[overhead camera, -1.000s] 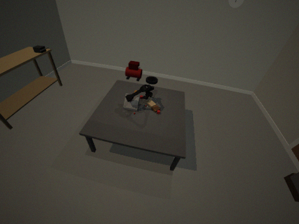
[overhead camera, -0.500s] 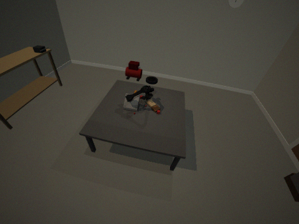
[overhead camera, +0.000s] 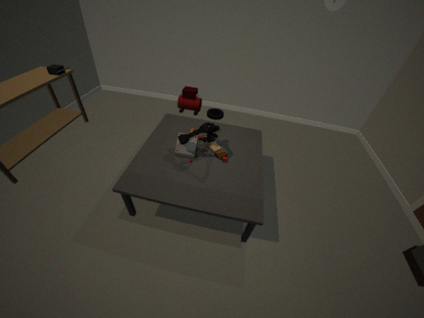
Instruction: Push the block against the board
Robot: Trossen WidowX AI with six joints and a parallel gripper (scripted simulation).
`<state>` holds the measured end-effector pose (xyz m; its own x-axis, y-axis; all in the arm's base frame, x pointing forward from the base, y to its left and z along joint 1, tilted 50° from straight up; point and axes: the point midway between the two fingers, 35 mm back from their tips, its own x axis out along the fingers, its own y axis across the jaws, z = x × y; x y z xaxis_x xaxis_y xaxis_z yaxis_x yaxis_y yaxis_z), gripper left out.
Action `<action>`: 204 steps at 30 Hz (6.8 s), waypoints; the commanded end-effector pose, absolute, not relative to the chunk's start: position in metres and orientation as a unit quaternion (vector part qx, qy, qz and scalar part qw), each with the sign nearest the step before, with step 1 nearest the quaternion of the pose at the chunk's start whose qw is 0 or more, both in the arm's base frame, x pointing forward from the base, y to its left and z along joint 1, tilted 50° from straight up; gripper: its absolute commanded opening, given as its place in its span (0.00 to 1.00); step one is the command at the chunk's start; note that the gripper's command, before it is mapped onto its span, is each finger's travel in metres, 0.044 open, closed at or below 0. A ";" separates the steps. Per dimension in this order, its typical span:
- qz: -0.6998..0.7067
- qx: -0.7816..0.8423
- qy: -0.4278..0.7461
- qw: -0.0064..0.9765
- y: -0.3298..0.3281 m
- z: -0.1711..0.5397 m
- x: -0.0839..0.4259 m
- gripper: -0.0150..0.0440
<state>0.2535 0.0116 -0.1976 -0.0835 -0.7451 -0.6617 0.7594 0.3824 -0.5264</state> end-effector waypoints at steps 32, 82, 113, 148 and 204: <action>-0.554 0.007 0.483 0.678 0.018 -0.203 0.251 0.25; -0.306 -0.264 0.663 0.630 0.060 -0.172 0.320 0.25; 0.024 -0.524 0.734 0.432 0.027 -0.148 0.394 0.25; 0.023 -0.525 0.734 0.430 -0.032 -0.164 0.369 0.25; -0.092 -0.450 0.728 0.510 -0.018 -0.102 0.445 0.25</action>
<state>0.4318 -0.0020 -0.1224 -0.0832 -0.7472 -0.6593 -0.6428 0.5458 -0.5375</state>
